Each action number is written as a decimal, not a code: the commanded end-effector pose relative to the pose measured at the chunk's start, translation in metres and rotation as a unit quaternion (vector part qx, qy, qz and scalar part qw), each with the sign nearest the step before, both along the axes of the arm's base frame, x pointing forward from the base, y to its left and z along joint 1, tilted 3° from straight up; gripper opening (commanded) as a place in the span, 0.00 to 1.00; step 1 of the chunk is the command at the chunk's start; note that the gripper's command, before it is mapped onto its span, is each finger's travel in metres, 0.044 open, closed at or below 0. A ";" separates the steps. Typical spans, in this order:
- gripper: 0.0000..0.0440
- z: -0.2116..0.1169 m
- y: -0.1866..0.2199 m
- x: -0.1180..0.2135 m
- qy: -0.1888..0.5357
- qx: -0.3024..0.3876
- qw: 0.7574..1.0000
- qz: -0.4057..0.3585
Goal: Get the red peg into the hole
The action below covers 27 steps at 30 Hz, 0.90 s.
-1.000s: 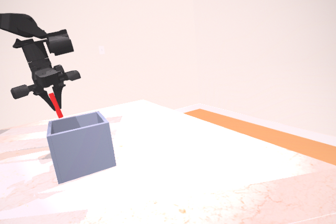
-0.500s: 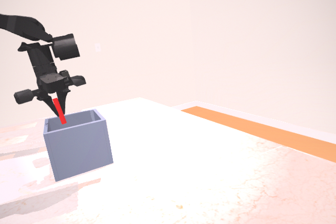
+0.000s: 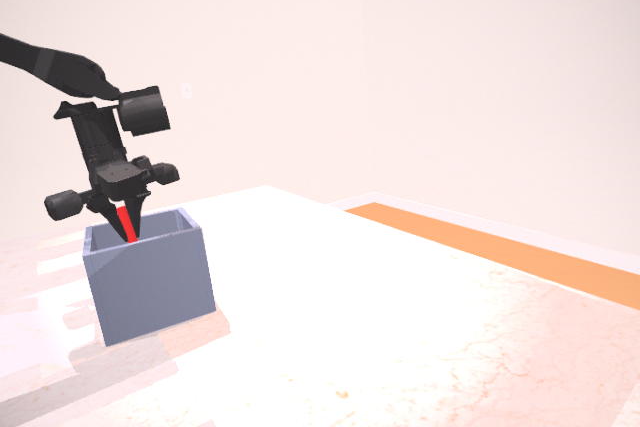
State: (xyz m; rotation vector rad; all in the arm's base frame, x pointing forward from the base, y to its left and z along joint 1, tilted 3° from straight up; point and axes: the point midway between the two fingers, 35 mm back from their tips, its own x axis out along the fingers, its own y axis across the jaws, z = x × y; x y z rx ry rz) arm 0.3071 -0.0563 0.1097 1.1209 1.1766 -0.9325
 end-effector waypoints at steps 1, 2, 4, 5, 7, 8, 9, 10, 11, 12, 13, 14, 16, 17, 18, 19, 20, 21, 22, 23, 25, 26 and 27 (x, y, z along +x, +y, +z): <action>0.00 -0.008 -0.001 0.001 0.006 0.004 1.000 0.005; 0.00 -0.011 -0.001 0.002 0.006 0.004 1.000 0.007; 0.00 -0.015 -0.002 0.004 0.007 0.005 1.000 0.011; 0.00 -0.018 -0.002 0.005 0.008 0.005 1.000 0.013; 0.00 -0.023 -0.003 0.007 0.009 0.006 1.000 0.018; 0.00 -0.026 -0.003 0.008 0.010 0.007 1.000 0.020; 0.00 -0.028 -0.003 0.009 0.011 0.007 1.000 0.023; 0.00 -0.031 -0.003 0.010 0.011 0.007 1.000 0.025; 0.00 -0.033 -0.003 0.011 0.012 0.007 1.000 0.027; 0.00 -0.035 -0.004 0.012 0.013 0.007 0.999 0.029; 0.00 -0.038 -0.004 0.012 0.014 0.007 0.999 0.031; 0.00 -0.040 -0.004 0.013 0.015 0.006 0.999 0.033; 0.01 -0.044 -0.005 0.013 0.019 0.004 0.999 0.036; 0.02 -0.045 -0.005 0.013 0.021 0.003 0.999 0.038; 0.04 -0.047 -0.006 0.013 0.023 0.002 0.999 0.040; 0.07 -0.048 -0.006 0.014 0.025 0.001 0.999 0.042; 0.12 -0.049 -0.006 0.014 0.026 0.001 0.999 0.043; 0.16 -0.050 -0.006 0.015 0.028 0.001 0.999 0.045; 0.21 -0.051 -0.006 0.015 0.031 0.002 0.998 0.047; 0.23 -0.051 -0.006 0.016 0.031 0.003 0.998 0.048; 0.23 -0.051 -0.004 0.017 0.033 0.009 0.998 0.050; 0.23 -0.050 -0.005 0.017 0.034 0.011 0.998 0.050; 0.23 -0.049 -0.007 0.017 0.035 0.012 0.998 0.049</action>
